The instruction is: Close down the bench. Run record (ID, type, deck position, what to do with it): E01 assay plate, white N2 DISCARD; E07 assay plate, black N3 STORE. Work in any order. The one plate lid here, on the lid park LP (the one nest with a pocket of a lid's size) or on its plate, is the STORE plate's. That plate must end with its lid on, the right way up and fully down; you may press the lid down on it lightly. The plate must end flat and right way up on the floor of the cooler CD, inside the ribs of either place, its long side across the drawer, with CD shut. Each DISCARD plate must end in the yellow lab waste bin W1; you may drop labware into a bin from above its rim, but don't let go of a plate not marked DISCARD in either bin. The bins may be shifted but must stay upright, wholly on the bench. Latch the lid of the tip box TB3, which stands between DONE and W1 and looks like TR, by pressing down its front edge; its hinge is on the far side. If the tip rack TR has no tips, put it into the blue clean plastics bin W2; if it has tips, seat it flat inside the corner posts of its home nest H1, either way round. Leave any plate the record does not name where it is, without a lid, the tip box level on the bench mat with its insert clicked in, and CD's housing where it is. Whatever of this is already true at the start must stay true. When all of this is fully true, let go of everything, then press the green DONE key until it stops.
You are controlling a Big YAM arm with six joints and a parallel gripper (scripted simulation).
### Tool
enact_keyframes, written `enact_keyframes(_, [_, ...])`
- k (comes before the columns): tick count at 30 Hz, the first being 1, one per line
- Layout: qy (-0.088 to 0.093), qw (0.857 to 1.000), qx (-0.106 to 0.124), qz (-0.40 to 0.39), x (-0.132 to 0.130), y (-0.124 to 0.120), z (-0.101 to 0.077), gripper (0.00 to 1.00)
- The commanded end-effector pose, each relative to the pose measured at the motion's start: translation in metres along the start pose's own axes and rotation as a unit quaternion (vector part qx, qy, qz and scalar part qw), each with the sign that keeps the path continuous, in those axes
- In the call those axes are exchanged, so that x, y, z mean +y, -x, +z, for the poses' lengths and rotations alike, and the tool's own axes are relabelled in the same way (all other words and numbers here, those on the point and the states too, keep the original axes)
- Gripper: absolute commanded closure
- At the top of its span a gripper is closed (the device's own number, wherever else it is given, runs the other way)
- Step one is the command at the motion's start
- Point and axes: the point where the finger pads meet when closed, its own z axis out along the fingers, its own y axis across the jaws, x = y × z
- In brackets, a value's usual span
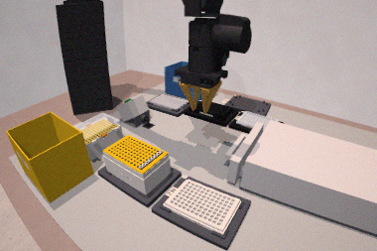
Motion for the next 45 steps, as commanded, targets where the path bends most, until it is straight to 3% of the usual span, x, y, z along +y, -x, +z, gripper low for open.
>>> enact_keyframes(1, [-0.010, 1.000, 0.001, 0.005, -0.027, 0.011, -0.001, 0.70])
enact_keyframes(24, [-0.014, 1.000, 0.000, 0.005, -0.105, 0.046, 0.000, 0.70])
enact_keyframes(27, [-0.014, 1.000, 0.000, 0.005, -0.105, 0.046, 0.000, 0.70])
enact_keyframes(28, [-0.019, 1.000, 0.000, 0.017, -0.107, 0.031, -0.011, 0.70])
enact_keyframes(37, [-0.022, 1.000, 0.000, 0.005, -0.107, 0.039, -0.010, 0.70])
enact_keyframes(38, [-0.016, 1.000, 0.000, 0.012, -0.104, 0.037, 0.003, 0.70])
enact_keyframes(41, [-0.026, 1.000, 0.000, 0.012, -0.111, 0.037, 0.005, 0.70])
enact_keyframes(44, [-0.026, 1.000, 0.000, 0.013, -0.111, 0.037, 0.007, 0.70])
enact_keyframes(45, [-0.018, 1.000, 0.000, 0.013, -0.107, 0.037, 0.008, 0.70])
